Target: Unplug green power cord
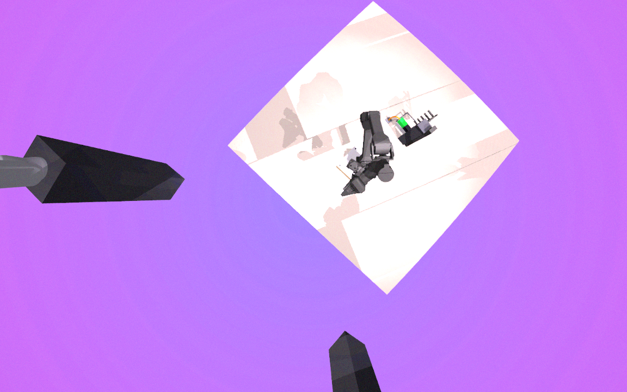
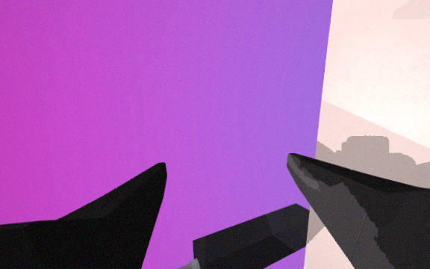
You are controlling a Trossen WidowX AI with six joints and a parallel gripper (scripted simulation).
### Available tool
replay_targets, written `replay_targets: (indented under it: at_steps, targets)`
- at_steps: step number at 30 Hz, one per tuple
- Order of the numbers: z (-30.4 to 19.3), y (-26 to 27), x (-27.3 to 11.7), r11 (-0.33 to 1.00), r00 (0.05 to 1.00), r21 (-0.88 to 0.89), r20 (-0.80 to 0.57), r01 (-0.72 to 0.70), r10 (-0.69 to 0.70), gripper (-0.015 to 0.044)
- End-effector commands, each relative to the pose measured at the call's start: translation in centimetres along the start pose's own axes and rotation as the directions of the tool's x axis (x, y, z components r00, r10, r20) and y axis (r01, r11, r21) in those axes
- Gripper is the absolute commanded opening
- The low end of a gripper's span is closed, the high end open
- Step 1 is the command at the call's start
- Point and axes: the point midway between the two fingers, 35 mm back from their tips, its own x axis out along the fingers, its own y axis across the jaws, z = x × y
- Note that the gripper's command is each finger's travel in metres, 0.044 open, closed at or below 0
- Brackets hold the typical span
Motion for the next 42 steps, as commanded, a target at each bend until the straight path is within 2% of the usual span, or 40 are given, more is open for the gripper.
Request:
replay_targets:
  at_steps: [1,4,9,16,24,29,34,38,42]
  targets:
    - [-0.1,0.0,0.0,1.0,1.0,-0.003,-0.003,0.0,0.0,0.0374]
    - [-1.1,0.0,0.0,0.999,0.999,-0.049,-0.046,0.001,-0.003,0.0295]
    - [-5.0,0.0,-0.5,0.976,0.979,-0.216,-0.205,-0.027,-0.019,0.0164]
    - [-12.0,-0.8,-3.1,0.858,0.876,-0.477,-0.476,-0.191,-0.07,0.016]
    - [-19.2,-3.1,-9.5,0.596,0.65,-0.604,-0.74,-0.529,-0.174,0.016]
    - [-22.3,-5.4,-15.1,0.386,0.462,-0.53,-0.848,-0.755,-0.26,0.016]
    - [-23.7,-7.9,-21.2,0.179,0.268,-0.345,-0.898,-0.922,-0.349,0.016]
    - [-23.7,-10.2,-26.3,0.025,0.114,-0.137,-0.899,-0.99,-0.423,0.016]
    - [-22.7,-12.5,-31.0,-0.103,-0.027,0.089,-0.869,-0.991,-0.493,0.016]
